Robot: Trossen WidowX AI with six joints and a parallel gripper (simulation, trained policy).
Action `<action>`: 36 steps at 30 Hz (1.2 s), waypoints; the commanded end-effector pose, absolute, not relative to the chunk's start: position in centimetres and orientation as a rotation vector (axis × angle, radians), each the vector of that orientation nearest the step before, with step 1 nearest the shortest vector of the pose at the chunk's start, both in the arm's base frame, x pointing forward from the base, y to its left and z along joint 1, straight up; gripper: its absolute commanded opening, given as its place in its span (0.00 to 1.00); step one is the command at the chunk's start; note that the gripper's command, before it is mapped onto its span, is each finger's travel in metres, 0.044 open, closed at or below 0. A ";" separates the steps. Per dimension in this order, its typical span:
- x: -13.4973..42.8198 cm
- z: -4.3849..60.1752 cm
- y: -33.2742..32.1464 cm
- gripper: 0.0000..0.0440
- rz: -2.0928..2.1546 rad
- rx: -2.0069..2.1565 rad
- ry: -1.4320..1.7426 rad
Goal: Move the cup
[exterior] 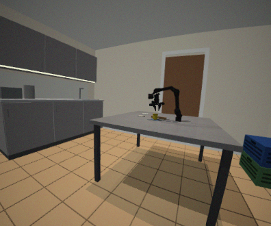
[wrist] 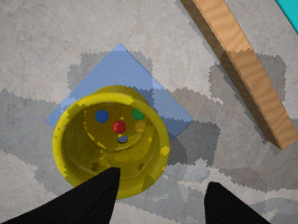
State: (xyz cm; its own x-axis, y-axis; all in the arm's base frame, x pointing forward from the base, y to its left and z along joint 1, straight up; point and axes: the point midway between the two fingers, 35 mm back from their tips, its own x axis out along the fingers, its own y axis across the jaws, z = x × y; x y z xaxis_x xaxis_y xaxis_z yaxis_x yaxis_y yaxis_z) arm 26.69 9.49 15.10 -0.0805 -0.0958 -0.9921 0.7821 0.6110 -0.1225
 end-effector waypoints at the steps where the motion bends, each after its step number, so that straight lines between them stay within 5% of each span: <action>1: 26.5 13.9 9.4 0.44 -0.844 0.597 1.487; 25: 25.6 6.9 8.9 0.45 -0.859 0.499 1.544; 34: 25.4 5.9 8.4 0.01 -0.808 0.452 1.550; 36: 25.3 6.2 8.3 0.00 -0.804 0.451 1.547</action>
